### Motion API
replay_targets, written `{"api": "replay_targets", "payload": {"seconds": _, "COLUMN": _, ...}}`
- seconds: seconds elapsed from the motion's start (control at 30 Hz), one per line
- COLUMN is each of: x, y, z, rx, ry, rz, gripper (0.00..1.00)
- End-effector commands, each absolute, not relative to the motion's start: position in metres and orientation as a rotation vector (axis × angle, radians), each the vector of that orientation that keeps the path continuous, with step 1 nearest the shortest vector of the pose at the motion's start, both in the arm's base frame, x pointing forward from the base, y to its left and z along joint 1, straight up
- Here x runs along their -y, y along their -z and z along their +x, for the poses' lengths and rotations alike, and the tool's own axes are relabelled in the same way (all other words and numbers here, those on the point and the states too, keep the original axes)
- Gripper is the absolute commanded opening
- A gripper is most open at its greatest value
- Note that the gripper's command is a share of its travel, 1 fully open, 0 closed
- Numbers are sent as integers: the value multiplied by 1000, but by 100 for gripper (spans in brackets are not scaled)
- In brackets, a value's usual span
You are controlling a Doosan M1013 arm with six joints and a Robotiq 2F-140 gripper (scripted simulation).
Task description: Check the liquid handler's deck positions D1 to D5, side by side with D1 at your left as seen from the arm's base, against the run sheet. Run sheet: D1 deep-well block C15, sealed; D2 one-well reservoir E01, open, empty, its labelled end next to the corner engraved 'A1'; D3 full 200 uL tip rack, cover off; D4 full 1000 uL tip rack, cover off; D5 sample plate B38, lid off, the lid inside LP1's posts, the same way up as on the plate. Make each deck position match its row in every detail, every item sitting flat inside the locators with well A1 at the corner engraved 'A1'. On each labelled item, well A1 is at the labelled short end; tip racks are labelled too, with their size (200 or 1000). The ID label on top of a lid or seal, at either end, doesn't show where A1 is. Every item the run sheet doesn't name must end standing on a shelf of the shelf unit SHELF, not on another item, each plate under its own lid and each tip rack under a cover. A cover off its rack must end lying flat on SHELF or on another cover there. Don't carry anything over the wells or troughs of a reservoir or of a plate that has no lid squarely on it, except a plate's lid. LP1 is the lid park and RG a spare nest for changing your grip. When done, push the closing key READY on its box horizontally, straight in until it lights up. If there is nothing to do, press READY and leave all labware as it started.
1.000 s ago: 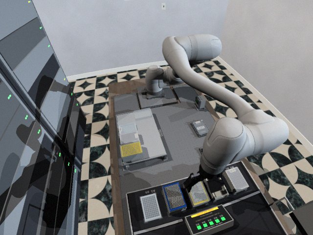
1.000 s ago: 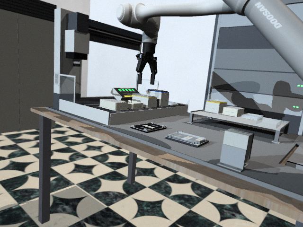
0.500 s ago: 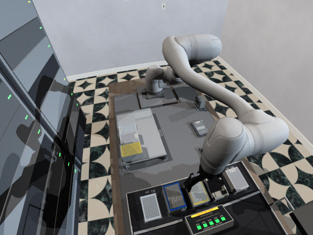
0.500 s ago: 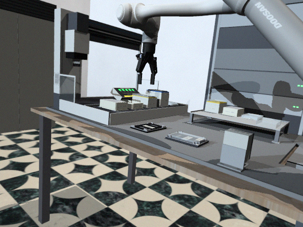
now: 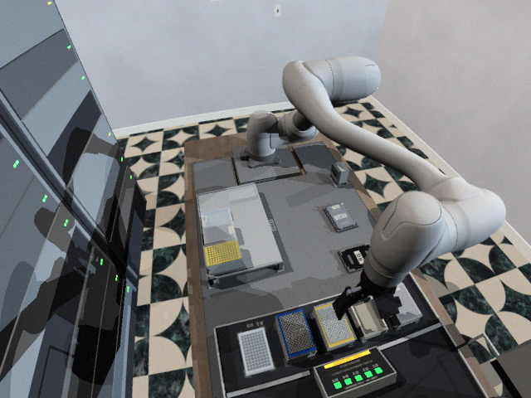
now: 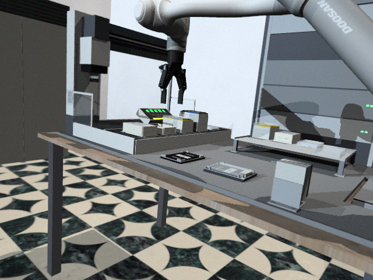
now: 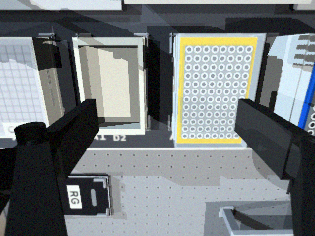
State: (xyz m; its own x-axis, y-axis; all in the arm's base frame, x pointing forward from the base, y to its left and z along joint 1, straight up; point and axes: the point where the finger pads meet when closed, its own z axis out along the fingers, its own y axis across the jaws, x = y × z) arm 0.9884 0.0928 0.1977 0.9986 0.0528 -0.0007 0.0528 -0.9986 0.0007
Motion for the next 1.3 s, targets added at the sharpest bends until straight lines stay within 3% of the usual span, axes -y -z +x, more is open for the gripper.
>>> {"api": "replay_targets", "payload": {"seconds": 0.0, "x": -111, "y": -199, "z": 988, "rx": -83, "ry": 0, "rz": 3140, "gripper": 79}}
{"api": "replay_targets", "payload": {"seconds": 0.37, "x": -160, "y": -199, "z": 985, "rx": -83, "ry": 0, "rz": 3140, "gripper": 79}}
{"api": "replay_targets", "payload": {"seconds": 1.27, "x": -160, "y": -199, "z": 985, "rx": -83, "ry": 0, "rz": 3140, "gripper": 79}}
